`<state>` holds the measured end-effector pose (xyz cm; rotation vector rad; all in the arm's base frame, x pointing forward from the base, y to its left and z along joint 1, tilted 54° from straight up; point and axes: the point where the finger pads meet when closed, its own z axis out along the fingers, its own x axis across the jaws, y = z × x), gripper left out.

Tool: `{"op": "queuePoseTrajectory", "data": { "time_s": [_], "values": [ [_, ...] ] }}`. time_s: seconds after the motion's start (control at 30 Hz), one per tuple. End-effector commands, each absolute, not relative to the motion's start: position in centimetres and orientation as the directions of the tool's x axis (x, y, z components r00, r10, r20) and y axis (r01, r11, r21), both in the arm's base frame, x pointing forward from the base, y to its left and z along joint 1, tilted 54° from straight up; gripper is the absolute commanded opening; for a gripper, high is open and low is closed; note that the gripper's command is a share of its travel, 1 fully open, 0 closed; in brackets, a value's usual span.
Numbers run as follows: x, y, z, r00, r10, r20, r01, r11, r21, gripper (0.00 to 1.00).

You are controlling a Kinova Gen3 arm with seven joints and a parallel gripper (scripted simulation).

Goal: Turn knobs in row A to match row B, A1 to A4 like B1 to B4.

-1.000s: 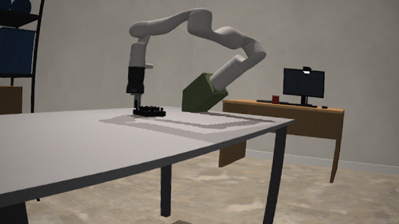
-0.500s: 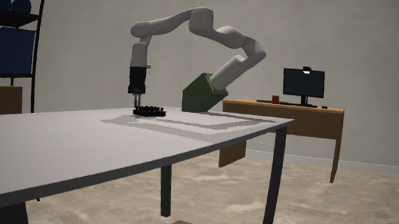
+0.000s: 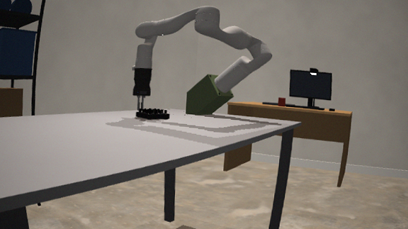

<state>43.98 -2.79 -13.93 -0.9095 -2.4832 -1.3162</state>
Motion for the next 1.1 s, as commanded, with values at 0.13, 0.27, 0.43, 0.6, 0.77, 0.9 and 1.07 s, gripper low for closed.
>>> {"op": "queuePoseTrajectory", "data": {
  "time_s": [0.13, 0.27, 0.43, 0.6, 0.77, 0.9, 1.07],
  "values": [
    [44.01, -2.90, -13.88, -0.862, 0.378, 0.338, 0.493, 0.469, 0.733, 0.30],
    [44.01, -2.90, -13.88, -0.880, 0.360, 0.310, 0.460, 0.483, 0.745, 0.30],
    [44.01, -2.90, -13.88, -0.916, 0.318, 0.245, 0.383, 0.512, 0.769, 0.30],
    [44.01, -2.90, -13.88, -0.941, 0.281, 0.190, 0.318, 0.533, 0.784, 0.30],
    [44.01, -2.90, -13.88, -0.954, 0.257, 0.155, 0.275, 0.545, 0.792, 0.30],
    [44.01, -2.90, -13.88, -0.961, 0.242, 0.134, 0.250, 0.552, 0.796, 0.30],
    [44.01, -2.90, -13.88, -0.968, 0.224, 0.108, 0.219, 0.559, 0.800, 0.30]
  ]
}}
